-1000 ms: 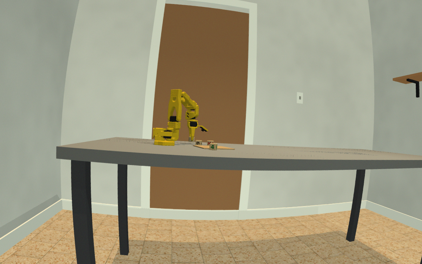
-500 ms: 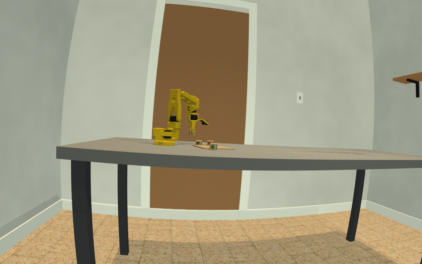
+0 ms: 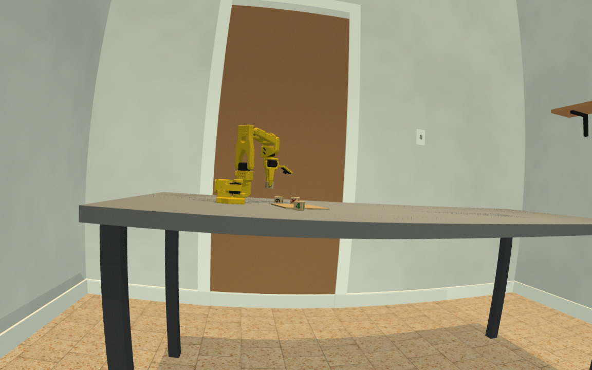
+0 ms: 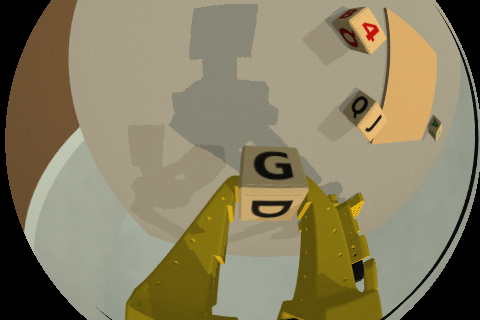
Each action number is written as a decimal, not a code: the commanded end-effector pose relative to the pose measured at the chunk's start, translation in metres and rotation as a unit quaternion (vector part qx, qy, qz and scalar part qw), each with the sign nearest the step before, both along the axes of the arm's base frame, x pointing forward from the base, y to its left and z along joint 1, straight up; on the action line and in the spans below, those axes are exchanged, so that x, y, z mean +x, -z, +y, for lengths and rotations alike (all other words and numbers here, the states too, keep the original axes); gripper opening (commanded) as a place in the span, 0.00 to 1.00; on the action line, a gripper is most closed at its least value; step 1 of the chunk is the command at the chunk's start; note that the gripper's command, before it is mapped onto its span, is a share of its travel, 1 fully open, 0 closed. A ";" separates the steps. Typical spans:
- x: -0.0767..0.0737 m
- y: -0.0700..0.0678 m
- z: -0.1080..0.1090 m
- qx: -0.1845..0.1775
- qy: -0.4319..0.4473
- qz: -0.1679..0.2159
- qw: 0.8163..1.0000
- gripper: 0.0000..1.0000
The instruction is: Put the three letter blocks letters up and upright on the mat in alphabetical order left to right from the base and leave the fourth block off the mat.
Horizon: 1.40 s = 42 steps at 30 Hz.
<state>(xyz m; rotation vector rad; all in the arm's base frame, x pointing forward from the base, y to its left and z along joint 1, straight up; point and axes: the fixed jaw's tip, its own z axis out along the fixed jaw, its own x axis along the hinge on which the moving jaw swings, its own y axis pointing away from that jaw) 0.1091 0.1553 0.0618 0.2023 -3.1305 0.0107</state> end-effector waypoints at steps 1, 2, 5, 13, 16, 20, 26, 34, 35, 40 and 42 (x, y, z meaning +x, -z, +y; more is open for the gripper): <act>0.005 -0.011 0.004 0.025 -0.006 -0.018 1.000 0.00; 0.006 -0.011 0.003 0.025 -0.009 -0.018 0.999 0.00; 0.008 -0.010 0.002 0.024 -0.020 -0.019 0.999 0.00; 0.014 -0.010 -0.003 0.023 -0.054 -0.020 0.998 0.00; 0.018 -0.010 -0.007 0.022 -0.077 -0.021 0.997 0.00; 0.025 -0.010 -0.013 0.020 -0.113 -0.022 0.993 0.00; 0.032 -0.009 -0.020 0.018 -0.156 -0.024 0.987 0.00; 0.048 -0.008 -0.040 0.013 -0.255 -0.026 0.967 0.00; 0.049 -0.008 -0.043 0.012 -0.268 -0.026 0.963 0.00; 0.057 -0.008 -0.055 0.009 -0.320 -0.027 0.947 0.00; 0.058 -0.007 -0.058 0.008 -0.333 -0.027 0.943 0.00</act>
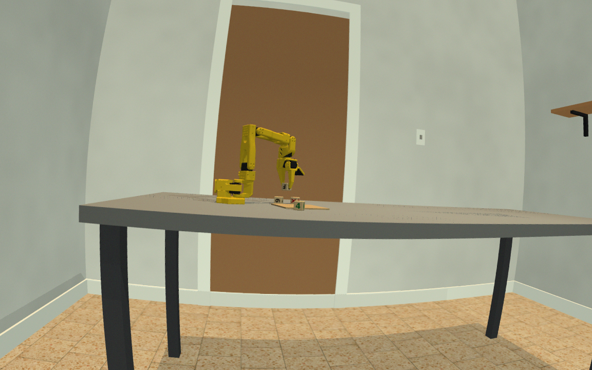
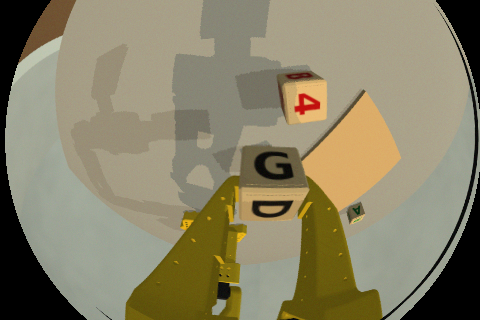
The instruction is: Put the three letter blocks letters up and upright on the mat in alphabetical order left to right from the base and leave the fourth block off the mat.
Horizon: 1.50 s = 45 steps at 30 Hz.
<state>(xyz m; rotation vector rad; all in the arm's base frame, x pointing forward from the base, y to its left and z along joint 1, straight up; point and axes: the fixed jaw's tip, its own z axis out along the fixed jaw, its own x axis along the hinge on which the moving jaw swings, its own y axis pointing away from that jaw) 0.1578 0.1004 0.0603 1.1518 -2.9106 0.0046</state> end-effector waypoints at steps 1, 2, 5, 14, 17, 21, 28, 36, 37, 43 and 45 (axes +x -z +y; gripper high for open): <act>0.011 -0.009 -0.006 0.015 -0.041 -0.029 0.999 0.00; 0.013 -0.009 -0.009 0.014 -0.054 -0.029 0.998 0.00; 0.018 -0.008 -0.019 0.012 -0.094 -0.030 0.995 0.00; 0.028 -0.007 -0.046 0.006 -0.203 -0.030 0.979 0.00; 0.029 -0.007 -0.049 0.005 -0.213 -0.030 0.977 0.00; 0.031 -0.007 -0.059 0.003 -0.251 -0.030 0.968 0.00; 0.034 -0.006 -0.073 0.000 -0.300 -0.030 0.954 0.00; 0.035 -0.006 -0.080 -0.001 -0.324 -0.029 0.946 0.00; 0.035 -0.006 -0.080 -0.001 -0.326 -0.029 0.945 0.00; 0.036 -0.006 -0.083 -0.002 -0.335 -0.029 0.942 0.00; 0.036 -0.006 -0.083 -0.002 -0.335 -0.029 0.942 0.00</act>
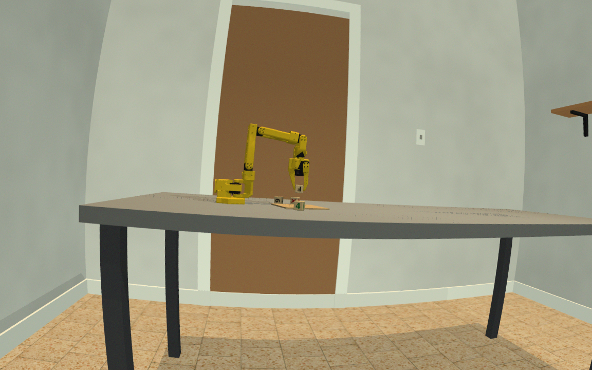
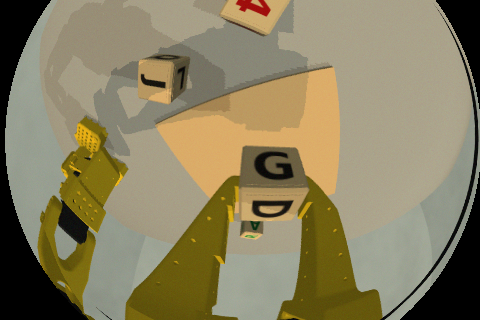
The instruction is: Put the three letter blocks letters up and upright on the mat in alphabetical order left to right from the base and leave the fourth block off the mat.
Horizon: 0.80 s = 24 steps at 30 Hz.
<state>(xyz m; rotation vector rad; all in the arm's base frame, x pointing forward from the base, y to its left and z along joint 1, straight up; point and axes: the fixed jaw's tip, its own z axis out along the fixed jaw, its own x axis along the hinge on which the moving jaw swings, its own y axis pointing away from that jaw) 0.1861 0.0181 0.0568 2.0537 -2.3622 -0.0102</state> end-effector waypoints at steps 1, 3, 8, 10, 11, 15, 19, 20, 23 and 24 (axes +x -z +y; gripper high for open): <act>0.007 -0.009 -0.001 0.003 -0.003 -0.033 0.999 0.00; 0.007 -0.009 -0.001 0.003 -0.004 -0.033 0.999 0.00; 0.009 -0.010 -0.003 0.003 -0.004 -0.037 0.999 0.00; 0.009 -0.010 -0.003 0.003 -0.004 -0.037 0.999 0.00; 0.009 -0.010 -0.003 0.003 -0.004 -0.037 0.999 0.00; 0.009 -0.010 -0.003 0.003 -0.004 -0.037 0.999 0.00; 0.009 -0.010 -0.003 0.003 -0.004 -0.037 0.999 0.00; 0.009 -0.010 -0.003 0.003 -0.004 -0.037 0.999 0.00; 0.009 -0.010 -0.003 0.003 -0.004 -0.037 0.999 0.00; 0.009 -0.010 -0.003 0.003 -0.004 -0.037 0.999 0.00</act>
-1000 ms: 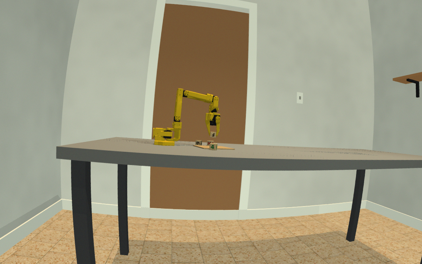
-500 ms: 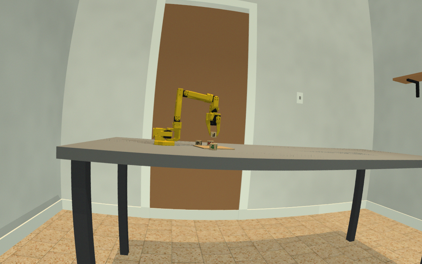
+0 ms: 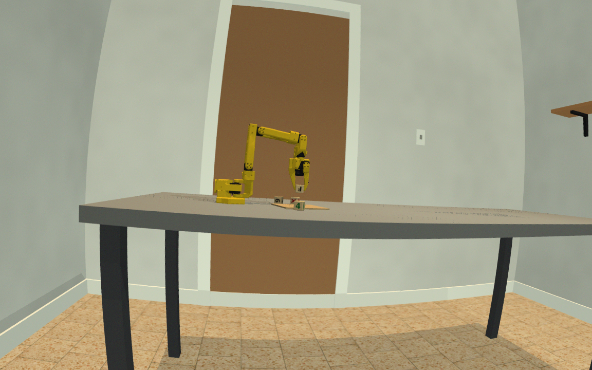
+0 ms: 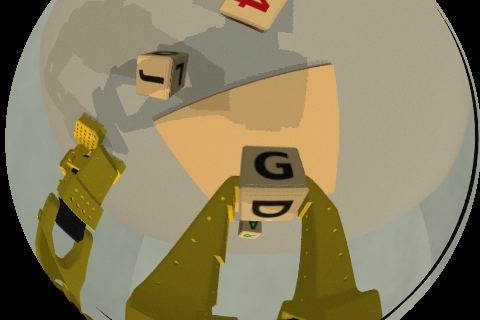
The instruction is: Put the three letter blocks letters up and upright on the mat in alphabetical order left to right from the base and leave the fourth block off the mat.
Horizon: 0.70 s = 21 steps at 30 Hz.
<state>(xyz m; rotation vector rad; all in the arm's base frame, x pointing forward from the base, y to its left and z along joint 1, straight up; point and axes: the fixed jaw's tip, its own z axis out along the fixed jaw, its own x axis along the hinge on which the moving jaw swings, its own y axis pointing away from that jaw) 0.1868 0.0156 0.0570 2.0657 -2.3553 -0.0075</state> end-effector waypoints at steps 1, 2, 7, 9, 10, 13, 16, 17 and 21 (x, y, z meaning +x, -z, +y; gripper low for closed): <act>0.008 -0.010 0.000 0.003 0.000 -0.036 0.999 0.00; 0.008 -0.010 0.000 0.003 0.000 -0.036 0.999 0.00; 0.008 -0.010 0.000 0.003 0.000 -0.036 0.999 0.00; 0.008 -0.010 0.000 0.003 0.000 -0.036 0.999 0.00; 0.008 -0.010 0.000 0.003 0.000 -0.036 0.999 0.00; 0.009 -0.010 0.000 0.003 0.000 -0.036 0.999 0.00; 0.009 -0.010 0.000 0.003 0.000 -0.036 0.999 0.00; 0.009 -0.010 0.000 0.003 0.000 -0.036 0.999 0.00; 0.009 -0.008 0.000 0.003 0.000 -0.036 0.999 0.00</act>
